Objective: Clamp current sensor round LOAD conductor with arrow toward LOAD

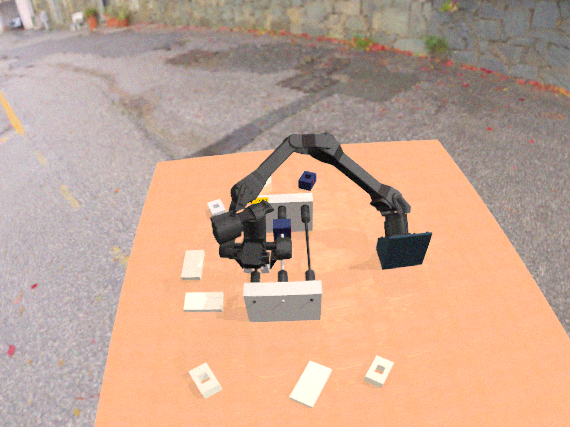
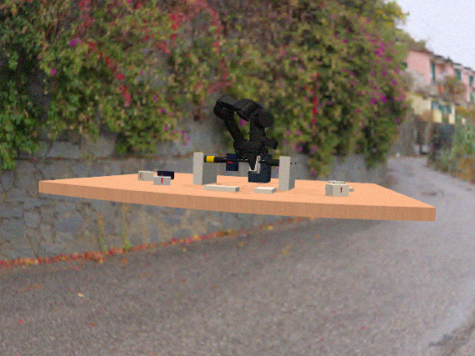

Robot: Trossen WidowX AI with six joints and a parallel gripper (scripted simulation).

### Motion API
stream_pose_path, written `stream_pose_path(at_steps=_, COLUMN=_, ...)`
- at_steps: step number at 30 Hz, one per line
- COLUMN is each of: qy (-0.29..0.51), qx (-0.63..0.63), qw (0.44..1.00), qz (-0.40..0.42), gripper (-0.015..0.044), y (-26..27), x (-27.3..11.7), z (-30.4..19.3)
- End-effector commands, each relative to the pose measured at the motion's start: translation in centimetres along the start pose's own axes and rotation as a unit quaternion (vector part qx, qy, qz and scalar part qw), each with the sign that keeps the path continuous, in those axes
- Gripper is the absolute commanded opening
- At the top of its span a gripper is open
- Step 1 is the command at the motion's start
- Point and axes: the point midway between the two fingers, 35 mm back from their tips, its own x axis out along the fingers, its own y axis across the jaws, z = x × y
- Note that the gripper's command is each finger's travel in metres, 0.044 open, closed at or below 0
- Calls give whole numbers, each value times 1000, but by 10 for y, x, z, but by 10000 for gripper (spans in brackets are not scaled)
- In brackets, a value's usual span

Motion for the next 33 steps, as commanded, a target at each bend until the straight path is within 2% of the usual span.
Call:
stream_pose_path(at_steps=1, qy=-1, qx=-2, qw=1000, qz=-27, gripper=0, y=-2, x=-5, z=1)
stream_pose_path(at_steps=10, qy=1, qx=-3, qw=995, qz=-97, gripper=0, y=-1, x=-16, z=0)
stream_pose_path(at_steps=33, qy=1, qx=-3, qw=995, qz=-99, gripper=0, y=-1, x=-16, z=0)
